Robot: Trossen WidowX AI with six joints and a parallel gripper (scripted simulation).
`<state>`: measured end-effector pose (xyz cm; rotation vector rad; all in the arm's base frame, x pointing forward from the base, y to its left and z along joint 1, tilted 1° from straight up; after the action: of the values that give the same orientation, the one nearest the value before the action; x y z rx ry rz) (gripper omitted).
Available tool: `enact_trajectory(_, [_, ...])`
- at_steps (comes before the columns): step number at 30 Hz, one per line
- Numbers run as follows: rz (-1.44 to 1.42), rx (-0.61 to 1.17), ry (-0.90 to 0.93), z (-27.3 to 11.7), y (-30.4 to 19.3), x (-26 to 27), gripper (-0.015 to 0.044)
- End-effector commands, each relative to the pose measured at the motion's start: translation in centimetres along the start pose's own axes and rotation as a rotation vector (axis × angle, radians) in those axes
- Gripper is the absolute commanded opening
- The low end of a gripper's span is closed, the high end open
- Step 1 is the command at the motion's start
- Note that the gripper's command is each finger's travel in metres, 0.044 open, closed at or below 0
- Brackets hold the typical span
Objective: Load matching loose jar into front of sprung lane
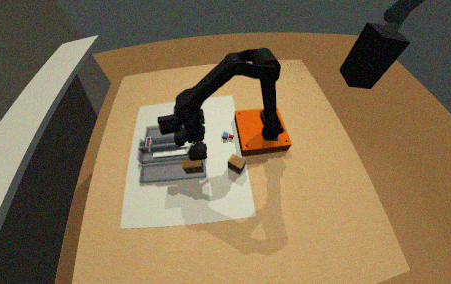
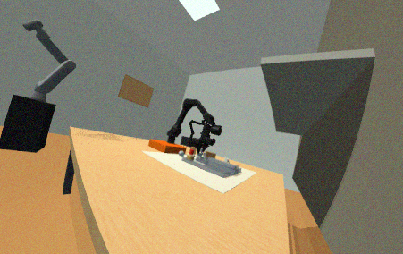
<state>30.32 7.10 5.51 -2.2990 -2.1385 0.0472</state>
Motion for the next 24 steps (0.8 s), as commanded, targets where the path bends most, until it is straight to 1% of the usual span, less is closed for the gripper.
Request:
enact_trajectory(1, [-0.002,-0.045,0.011,-0.74,1.29,0.32,0.0000])
enact_trajectory(24, [-0.002,-0.046,0.011,-0.95,2.23,0.53,0.0000])
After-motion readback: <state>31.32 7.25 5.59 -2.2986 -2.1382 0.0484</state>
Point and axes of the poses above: the point midway between the two fingers, 35 mm back from their tips, its own z axis out along the fingers, its own x axis across the jaws, y = z × x, the point moved 2 cm from there along -z, back along the fingers, and after that the axes turned 13 degrees about z, right-handed, at the moved point
